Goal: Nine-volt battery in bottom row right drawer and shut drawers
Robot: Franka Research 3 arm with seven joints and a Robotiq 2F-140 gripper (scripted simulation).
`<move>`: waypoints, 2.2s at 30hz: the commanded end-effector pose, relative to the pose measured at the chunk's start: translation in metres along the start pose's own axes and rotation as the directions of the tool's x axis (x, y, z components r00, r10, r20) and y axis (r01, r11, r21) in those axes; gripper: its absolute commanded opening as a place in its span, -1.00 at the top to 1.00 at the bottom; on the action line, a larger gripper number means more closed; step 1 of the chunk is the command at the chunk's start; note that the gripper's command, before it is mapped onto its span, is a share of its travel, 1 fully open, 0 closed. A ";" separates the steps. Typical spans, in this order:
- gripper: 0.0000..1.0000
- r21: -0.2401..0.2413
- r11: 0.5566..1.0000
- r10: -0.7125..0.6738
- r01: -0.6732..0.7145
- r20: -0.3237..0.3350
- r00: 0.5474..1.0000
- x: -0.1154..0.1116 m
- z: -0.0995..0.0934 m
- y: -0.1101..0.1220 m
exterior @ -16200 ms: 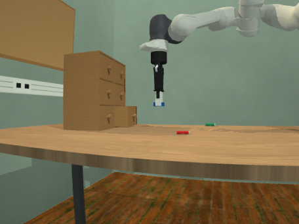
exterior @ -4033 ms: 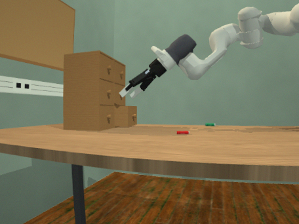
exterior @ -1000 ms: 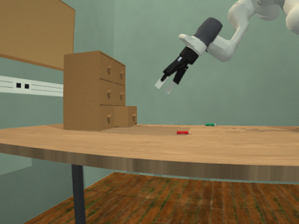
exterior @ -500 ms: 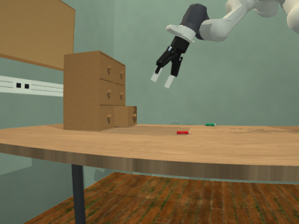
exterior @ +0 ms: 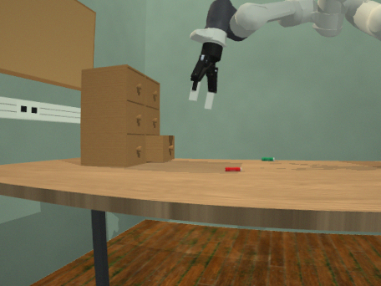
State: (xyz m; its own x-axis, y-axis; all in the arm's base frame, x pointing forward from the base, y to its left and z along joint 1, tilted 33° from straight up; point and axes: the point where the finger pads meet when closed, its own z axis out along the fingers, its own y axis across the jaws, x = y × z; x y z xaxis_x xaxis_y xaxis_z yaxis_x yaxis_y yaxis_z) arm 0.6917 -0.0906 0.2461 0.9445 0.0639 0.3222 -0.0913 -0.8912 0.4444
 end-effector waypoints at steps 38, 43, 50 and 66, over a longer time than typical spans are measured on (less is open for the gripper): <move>-1.00 -0.051 0.981 -0.174 0.188 0.199 0.964 -0.023 0.007 0.014; -1.00 -0.051 0.983 -0.162 0.175 0.200 0.966 -0.024 0.007 0.014; -1.00 -0.098 0.993 0.082 -0.065 0.181 0.980 -0.029 -0.001 0.017; -1.00 -0.128 0.966 0.246 -0.227 0.163 0.956 -0.033 -0.006 0.019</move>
State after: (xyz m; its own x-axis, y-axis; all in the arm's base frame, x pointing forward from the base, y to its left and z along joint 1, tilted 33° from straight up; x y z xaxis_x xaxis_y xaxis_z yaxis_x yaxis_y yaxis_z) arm 0.6574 -0.1102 0.2493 0.9655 -0.1368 0.2215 -0.2322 -0.8374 0.4949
